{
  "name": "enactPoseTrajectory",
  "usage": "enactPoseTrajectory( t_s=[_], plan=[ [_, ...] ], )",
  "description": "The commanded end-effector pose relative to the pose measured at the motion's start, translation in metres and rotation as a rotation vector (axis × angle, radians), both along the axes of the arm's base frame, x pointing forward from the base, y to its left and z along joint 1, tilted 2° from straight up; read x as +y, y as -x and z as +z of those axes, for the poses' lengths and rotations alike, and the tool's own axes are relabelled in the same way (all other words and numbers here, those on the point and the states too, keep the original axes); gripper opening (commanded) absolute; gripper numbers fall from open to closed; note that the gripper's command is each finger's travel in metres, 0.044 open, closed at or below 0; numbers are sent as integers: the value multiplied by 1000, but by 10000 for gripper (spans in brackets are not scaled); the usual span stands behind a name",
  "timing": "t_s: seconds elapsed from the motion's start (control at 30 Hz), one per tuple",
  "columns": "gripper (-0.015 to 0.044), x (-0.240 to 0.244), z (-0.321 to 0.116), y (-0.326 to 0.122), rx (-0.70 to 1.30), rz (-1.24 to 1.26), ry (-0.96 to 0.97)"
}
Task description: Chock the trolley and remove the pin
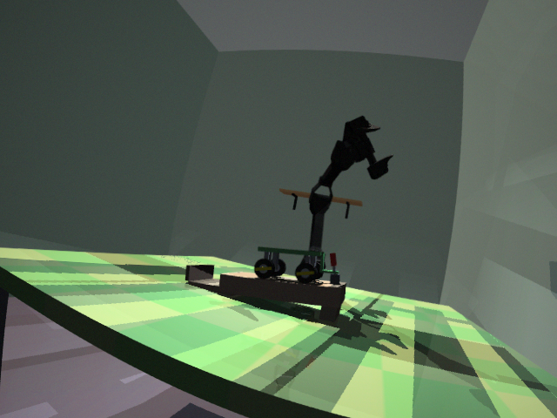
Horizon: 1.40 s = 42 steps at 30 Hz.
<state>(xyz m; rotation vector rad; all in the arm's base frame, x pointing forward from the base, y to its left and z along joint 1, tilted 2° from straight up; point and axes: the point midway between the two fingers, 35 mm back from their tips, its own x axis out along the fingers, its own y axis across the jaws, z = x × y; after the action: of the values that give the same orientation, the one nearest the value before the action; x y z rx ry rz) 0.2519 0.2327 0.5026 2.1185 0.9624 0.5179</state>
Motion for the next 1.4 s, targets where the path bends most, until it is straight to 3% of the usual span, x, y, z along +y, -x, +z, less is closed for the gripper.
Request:
enactPoseTrajectory(
  t_s=[0.0, 0.23, 0.47, 0.67, 0.8, 1.37],
  plan=[
    [374, 1, -3, -1, 11, 0, 5],
    [190, 17, -126, -3, 430, -24, 235],
    [190, 0, -247, 34, 840, -105, 548],
    [190, -43, -320, 85, 1130, -220, 864],
    [190, -66, -339, 108, 1228, -278, 1006],
    [190, -64, -377, 107, 1228, -278, 1006]
  ],
)
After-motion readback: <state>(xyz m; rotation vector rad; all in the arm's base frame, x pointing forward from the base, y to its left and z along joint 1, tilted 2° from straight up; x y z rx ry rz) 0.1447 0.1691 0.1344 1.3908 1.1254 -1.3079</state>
